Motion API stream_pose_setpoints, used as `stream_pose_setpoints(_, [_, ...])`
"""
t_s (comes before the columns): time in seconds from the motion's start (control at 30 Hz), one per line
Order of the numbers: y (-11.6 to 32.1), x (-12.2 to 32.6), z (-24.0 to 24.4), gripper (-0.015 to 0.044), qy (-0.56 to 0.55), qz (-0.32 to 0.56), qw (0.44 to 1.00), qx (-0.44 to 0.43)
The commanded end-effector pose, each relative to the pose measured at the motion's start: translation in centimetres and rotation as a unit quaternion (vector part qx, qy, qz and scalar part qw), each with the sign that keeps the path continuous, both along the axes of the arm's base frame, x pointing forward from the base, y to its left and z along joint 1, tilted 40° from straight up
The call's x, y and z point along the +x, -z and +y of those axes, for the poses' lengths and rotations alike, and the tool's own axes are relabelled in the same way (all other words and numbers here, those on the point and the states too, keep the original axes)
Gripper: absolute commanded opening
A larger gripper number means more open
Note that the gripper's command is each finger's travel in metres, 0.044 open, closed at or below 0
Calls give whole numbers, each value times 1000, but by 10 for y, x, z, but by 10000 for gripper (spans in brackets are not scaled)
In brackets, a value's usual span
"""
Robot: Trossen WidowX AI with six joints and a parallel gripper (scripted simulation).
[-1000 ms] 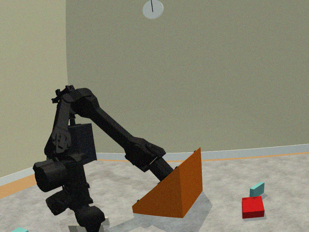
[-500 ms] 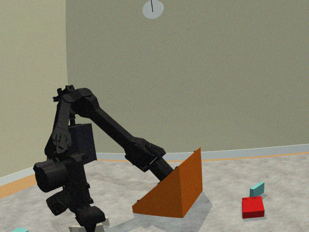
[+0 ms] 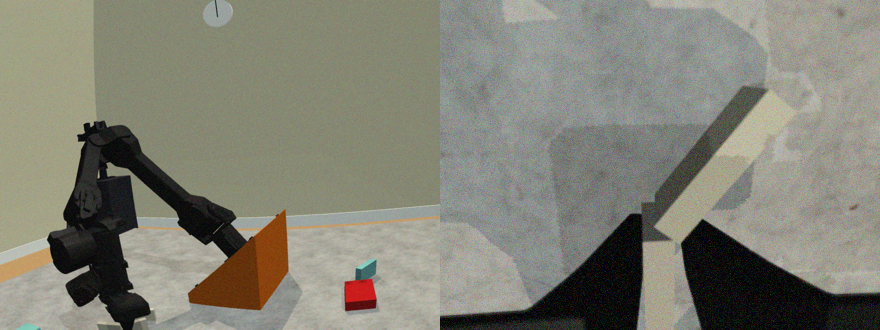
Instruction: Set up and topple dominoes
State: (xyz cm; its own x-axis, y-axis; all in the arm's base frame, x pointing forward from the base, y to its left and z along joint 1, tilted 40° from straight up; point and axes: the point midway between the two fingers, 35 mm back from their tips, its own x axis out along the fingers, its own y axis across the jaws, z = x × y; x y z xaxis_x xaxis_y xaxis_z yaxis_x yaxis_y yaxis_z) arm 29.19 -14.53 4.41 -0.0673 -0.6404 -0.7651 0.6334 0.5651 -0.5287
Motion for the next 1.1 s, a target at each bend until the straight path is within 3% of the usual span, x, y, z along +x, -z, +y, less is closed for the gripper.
stream_pose_setpoints(0.0, [0,0,-1,44,-1,2,1000,-3])
stream_pose_setpoints(0.27, [0,-1,11,28,-12,-11,1000,12])
stream_pose_setpoints(0.67, [-122,6,92,28,-2,2,1000,3])
stream_pose_setpoints(0.87, [-125,4,91,28,-5,6,1000,1])
stream_pose_setpoints(1.07, [-170,-40,41,28,-126,105,986,16])
